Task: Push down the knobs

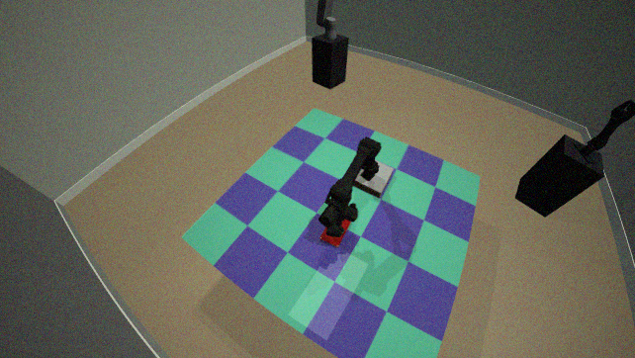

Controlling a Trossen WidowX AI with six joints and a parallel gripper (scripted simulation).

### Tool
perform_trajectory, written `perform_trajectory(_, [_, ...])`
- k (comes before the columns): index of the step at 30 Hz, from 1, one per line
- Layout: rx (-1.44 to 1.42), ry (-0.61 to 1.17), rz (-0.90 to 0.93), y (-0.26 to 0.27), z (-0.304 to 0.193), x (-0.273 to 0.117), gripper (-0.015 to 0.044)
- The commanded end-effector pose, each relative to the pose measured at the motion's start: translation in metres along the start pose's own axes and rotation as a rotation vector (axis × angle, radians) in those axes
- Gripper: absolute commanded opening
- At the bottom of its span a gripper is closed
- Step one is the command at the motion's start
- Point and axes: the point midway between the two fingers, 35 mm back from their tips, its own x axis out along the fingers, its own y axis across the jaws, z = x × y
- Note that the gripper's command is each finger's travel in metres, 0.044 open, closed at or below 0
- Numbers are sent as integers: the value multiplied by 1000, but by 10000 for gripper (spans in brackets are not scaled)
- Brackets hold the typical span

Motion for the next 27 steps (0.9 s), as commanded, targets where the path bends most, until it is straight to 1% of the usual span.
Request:
perform_trajectory(1, [-122,-8,-1,-5,-2,-4,0])
perform_trajectory(11, [-443,-26,4,-12,-6,-11,0])
perform_trajectory(15, [-449,-26,4,-12,-6,-8,0])
perform_trajectory(18, [-449,-26,4,-12,-5,9,0])
perform_trajectory(27, [-449,-26,4,-12,-5,12,0])
